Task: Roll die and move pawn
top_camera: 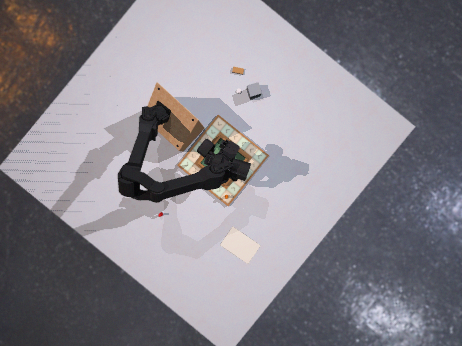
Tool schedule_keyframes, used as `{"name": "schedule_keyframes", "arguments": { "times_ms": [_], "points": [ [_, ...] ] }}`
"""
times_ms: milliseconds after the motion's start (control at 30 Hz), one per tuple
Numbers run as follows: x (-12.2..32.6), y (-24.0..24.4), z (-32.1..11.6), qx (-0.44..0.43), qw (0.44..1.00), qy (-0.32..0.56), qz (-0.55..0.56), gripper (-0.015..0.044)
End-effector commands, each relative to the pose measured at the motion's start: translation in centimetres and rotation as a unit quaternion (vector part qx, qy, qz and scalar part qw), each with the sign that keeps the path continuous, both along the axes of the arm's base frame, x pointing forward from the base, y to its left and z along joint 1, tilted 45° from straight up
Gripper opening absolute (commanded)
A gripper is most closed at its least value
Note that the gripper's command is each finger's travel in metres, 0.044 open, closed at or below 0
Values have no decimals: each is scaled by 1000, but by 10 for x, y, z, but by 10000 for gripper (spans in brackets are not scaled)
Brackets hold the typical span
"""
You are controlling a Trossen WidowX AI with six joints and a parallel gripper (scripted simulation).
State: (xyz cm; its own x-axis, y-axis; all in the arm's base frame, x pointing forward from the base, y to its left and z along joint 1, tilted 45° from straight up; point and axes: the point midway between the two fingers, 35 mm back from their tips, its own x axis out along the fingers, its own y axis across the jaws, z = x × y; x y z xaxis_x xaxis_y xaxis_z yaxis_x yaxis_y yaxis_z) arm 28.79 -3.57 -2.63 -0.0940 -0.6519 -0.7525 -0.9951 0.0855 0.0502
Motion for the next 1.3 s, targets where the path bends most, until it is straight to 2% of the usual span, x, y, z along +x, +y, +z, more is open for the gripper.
{"name": "schedule_keyframes", "arguments": {
  "times_ms": [0,100,200,333,500,567,1267],
  "points": [
    [11,-5,3,-5,997,-54,-58,361],
    [35,-21,11,-21,966,-174,-190,282],
    [57,-39,20,-37,903,-289,-315,204],
    [81,-64,34,-59,776,-427,-460,200],
    [107,-99,54,-79,560,-566,-599,200],
    [112,-107,59,-84,497,-595,-626,200],
    [110,-120,50,-84,489,-598,-629,200]
  ]
}}
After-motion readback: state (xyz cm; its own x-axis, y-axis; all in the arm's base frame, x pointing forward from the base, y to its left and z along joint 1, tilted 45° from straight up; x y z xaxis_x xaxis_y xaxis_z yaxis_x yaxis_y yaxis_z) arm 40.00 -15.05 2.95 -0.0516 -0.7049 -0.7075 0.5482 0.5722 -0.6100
